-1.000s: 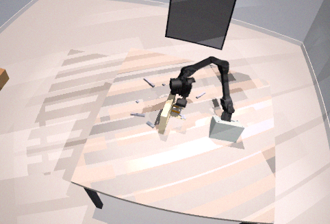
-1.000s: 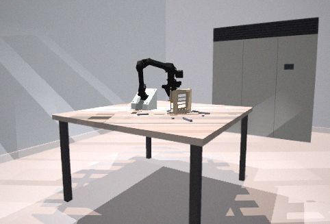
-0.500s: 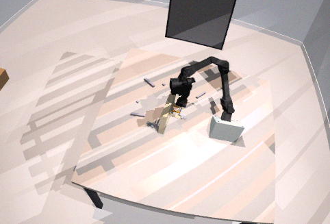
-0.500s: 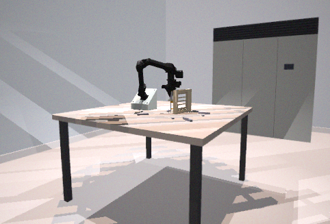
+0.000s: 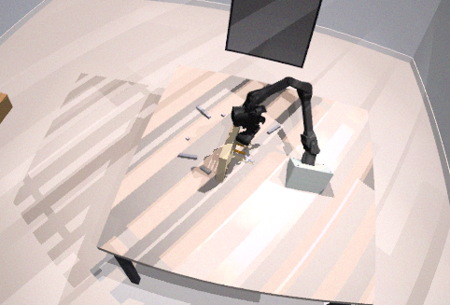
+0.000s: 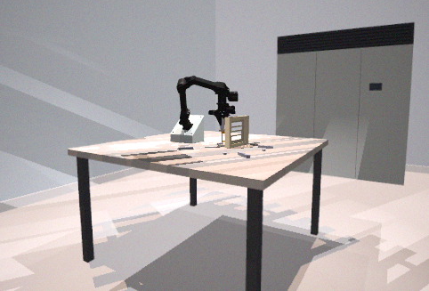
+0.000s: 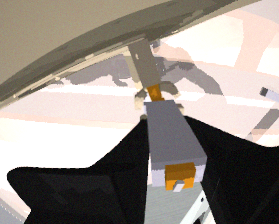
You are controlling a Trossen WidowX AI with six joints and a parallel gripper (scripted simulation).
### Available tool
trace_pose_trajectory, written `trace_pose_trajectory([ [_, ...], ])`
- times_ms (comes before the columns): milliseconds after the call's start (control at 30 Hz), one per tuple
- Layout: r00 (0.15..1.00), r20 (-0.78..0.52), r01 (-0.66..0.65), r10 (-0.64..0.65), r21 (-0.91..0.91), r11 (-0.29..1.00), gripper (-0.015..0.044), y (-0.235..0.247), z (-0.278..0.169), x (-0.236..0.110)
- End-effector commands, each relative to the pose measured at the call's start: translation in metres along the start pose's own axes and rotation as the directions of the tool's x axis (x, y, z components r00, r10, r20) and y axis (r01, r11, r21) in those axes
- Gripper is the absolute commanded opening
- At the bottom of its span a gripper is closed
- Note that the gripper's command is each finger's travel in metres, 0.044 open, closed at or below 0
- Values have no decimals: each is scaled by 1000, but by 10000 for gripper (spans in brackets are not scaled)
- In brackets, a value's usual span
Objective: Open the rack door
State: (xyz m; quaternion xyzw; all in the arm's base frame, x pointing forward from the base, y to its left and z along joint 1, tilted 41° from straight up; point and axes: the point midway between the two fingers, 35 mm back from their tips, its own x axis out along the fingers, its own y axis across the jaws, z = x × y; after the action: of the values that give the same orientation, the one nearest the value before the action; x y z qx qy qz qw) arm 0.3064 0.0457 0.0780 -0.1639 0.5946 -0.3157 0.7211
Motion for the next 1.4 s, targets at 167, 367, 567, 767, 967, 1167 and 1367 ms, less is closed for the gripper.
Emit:
trace_pose_trajectory([
  [167, 1000, 1, 1, -1, 410, 912, 17, 0, 0, 1],
  [367, 1000, 1, 0, -1, 658, 753, 17, 0, 0, 1],
  [567, 1000, 1, 0, -1, 849, 528, 17, 0, 0, 1],
  [767, 1000, 1, -1, -1, 966, 258, 17, 0, 0, 1],
  [967, 1000, 1, -1, -1, 999, -35, 17, 0, 0, 1],
  [1167, 1000, 1, -1, -1, 994, -107, 17, 0, 0, 1],
  [1367, 1000, 1, -1, -1, 994, -107, 17, 0, 0, 1],
])
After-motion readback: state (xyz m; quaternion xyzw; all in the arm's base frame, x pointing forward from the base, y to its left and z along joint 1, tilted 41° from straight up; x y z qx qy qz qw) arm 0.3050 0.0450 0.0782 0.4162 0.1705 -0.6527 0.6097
